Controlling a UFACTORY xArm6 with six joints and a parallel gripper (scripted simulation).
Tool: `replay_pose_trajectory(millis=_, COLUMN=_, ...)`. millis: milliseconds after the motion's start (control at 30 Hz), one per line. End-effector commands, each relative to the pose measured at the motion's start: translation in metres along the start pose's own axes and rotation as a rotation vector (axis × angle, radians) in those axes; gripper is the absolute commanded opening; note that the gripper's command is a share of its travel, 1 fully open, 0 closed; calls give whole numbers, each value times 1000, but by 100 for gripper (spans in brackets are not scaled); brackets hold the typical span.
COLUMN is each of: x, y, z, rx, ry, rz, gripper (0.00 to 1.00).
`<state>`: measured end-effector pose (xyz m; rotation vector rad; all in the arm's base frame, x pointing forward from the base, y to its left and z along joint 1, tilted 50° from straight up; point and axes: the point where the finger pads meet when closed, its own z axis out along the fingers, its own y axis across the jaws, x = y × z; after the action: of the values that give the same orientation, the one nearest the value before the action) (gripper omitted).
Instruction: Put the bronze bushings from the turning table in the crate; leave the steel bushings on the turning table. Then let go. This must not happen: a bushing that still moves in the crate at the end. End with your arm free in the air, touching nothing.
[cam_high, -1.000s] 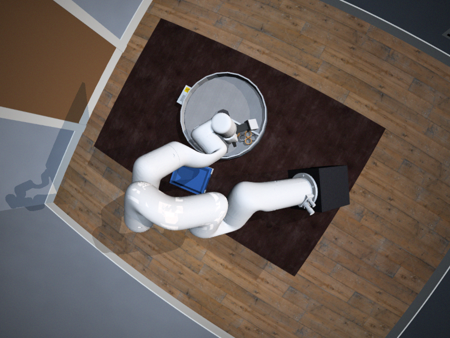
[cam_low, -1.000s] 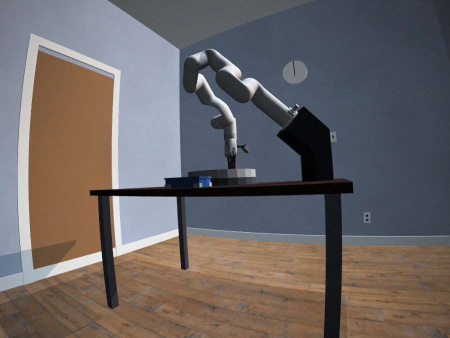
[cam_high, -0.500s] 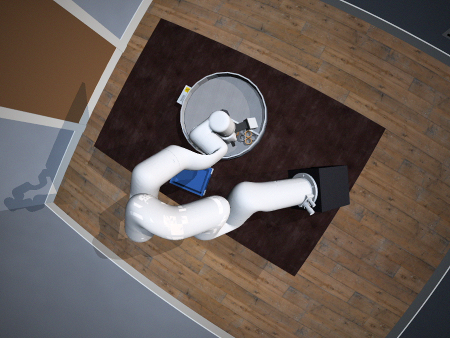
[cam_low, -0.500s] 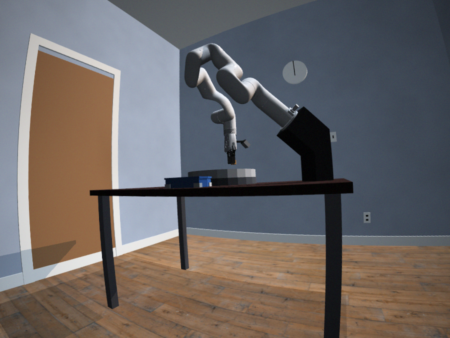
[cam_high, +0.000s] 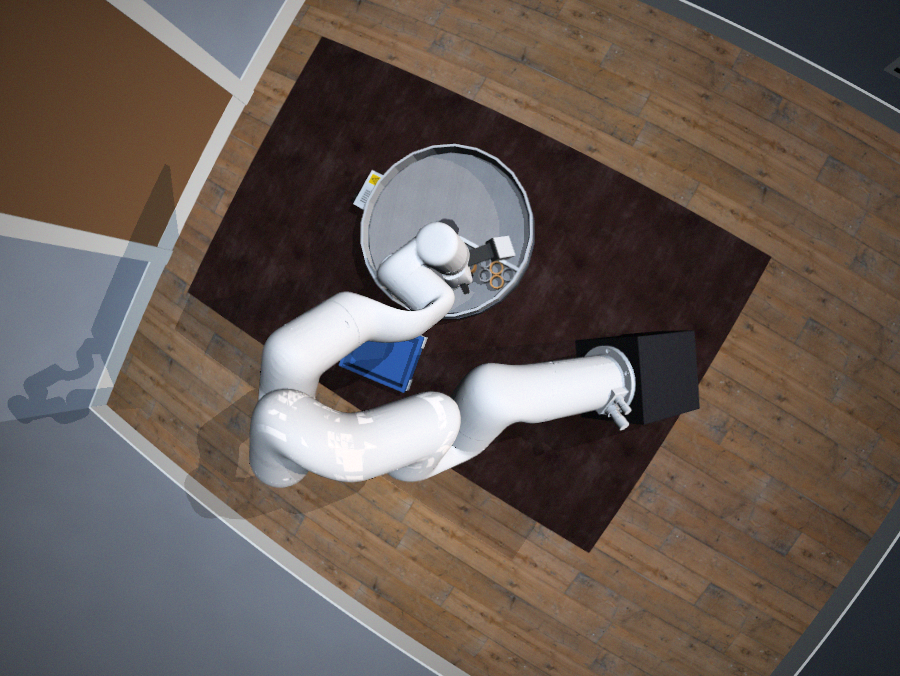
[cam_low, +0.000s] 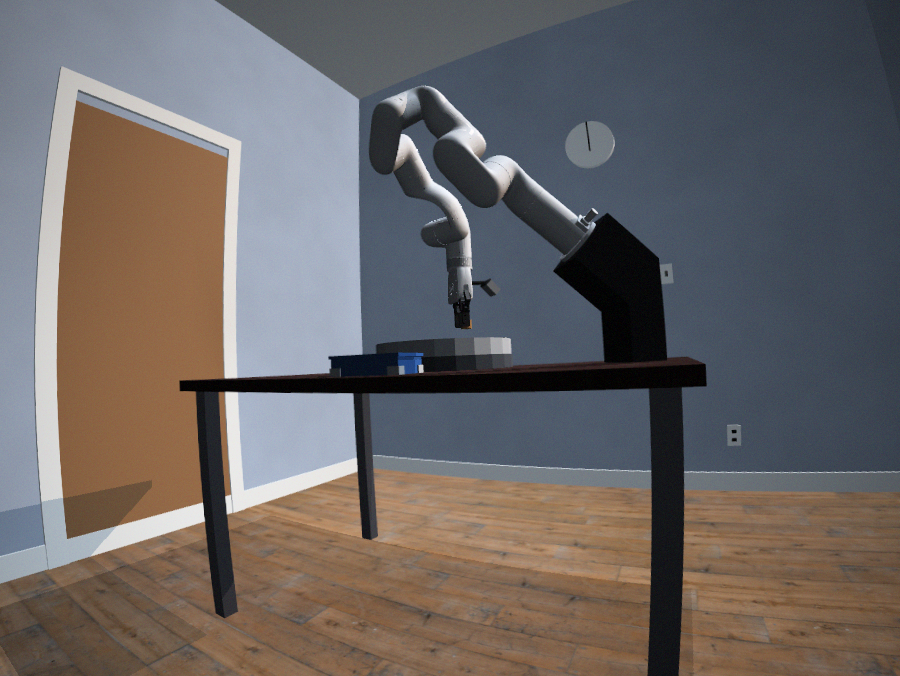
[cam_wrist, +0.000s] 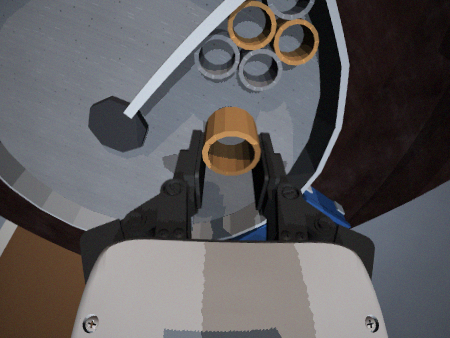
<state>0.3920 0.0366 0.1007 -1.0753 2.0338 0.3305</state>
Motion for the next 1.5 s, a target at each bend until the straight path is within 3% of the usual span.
replay_pose_trajectory(millis=0, x=-8, y=3, z=0, rx=2, ry=0, rz=-1, gripper=0)
replay_pose_trajectory(millis=267, x=-32, y=14, z=0, rx=2, ry=0, rz=-1, gripper=0)
replay_pose_trajectory(millis=600, x=-99, y=45, z=0, rx=2, ry=0, rz=-1, gripper=0)
replay_pose_trajectory(millis=667, x=-99, y=45, z=0, rx=2, ry=0, rz=-1, gripper=0)
replay_pose_trajectory(millis=1133, x=-199, y=91, z=0, rx=2, ry=0, rz=-1, gripper=0)
replay_pose_trajectory(millis=1467, x=-238, y=109, z=0, rx=2, ry=0, rz=-1, gripper=0)
